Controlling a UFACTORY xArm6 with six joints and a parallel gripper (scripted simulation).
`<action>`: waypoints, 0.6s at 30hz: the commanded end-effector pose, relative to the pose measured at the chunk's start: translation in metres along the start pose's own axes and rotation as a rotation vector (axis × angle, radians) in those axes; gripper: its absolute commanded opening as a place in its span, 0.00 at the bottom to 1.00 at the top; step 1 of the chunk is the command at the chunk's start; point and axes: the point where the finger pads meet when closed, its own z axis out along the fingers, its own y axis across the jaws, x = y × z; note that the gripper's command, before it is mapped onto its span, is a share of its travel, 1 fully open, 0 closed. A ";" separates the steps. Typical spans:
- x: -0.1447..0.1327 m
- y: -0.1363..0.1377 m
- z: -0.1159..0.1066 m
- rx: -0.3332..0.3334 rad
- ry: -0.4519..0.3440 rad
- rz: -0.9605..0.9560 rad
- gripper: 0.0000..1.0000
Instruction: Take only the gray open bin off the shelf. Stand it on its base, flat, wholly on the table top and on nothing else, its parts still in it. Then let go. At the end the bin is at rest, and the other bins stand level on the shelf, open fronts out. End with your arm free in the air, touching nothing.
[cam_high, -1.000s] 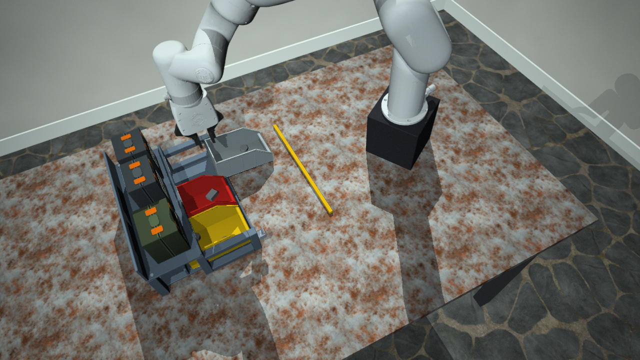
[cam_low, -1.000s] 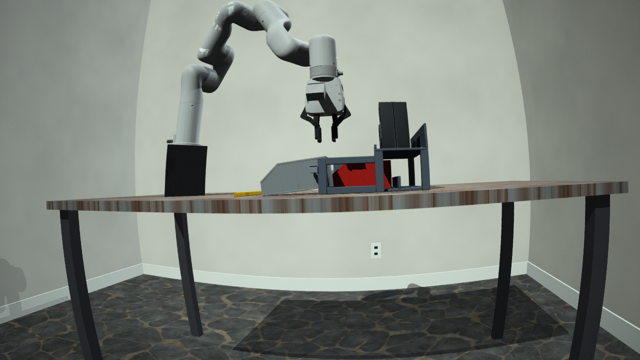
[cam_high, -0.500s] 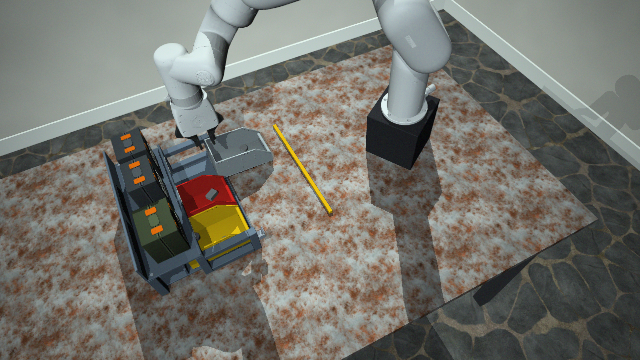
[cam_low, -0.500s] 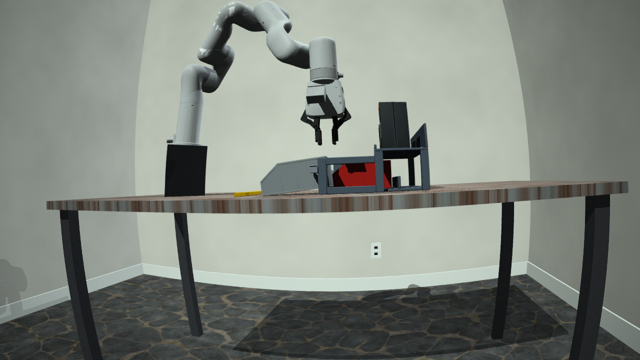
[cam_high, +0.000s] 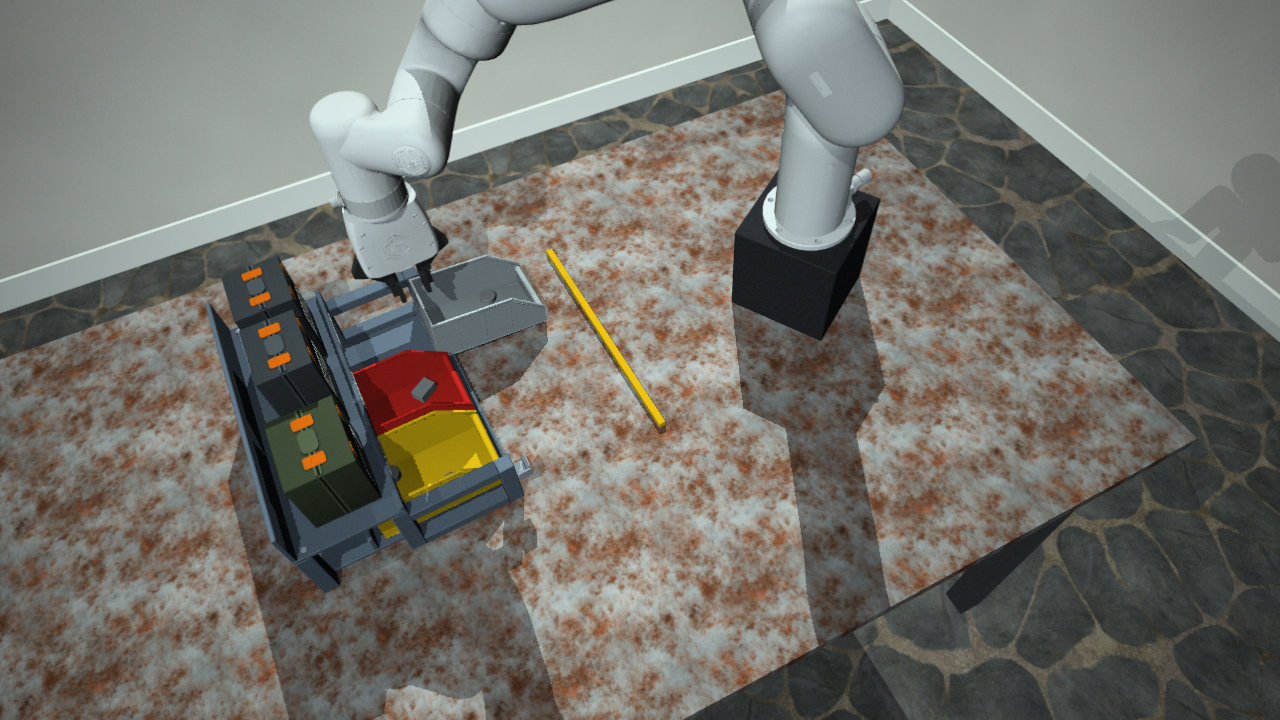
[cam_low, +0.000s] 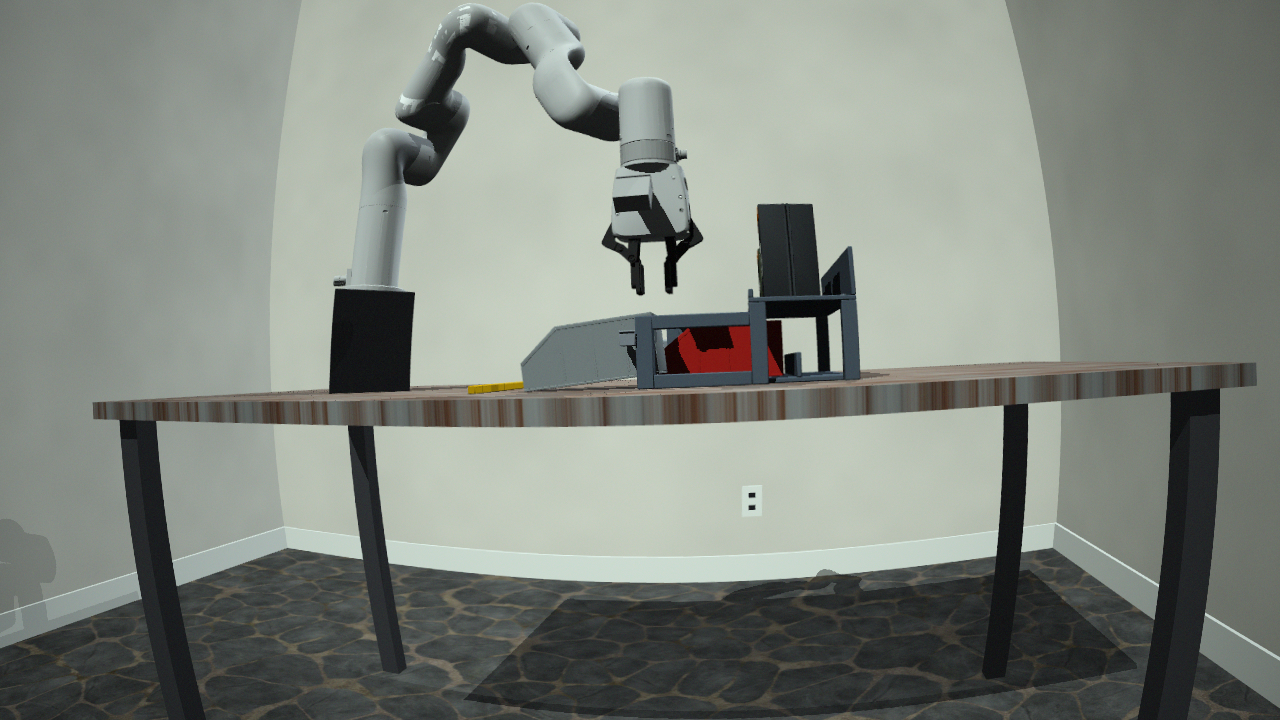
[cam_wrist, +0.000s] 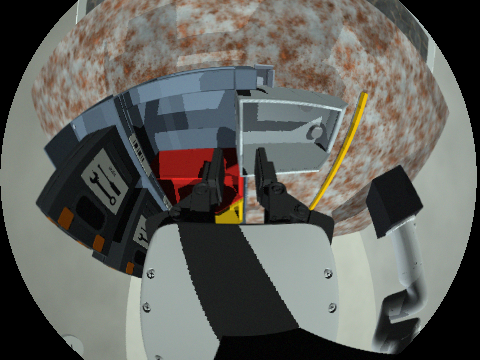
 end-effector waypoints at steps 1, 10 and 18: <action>0.000 -0.001 0.005 0.003 0.001 0.000 0.33; 0.000 -0.001 0.005 0.003 0.001 0.000 0.33; 0.000 -0.001 0.015 0.003 0.001 0.000 0.33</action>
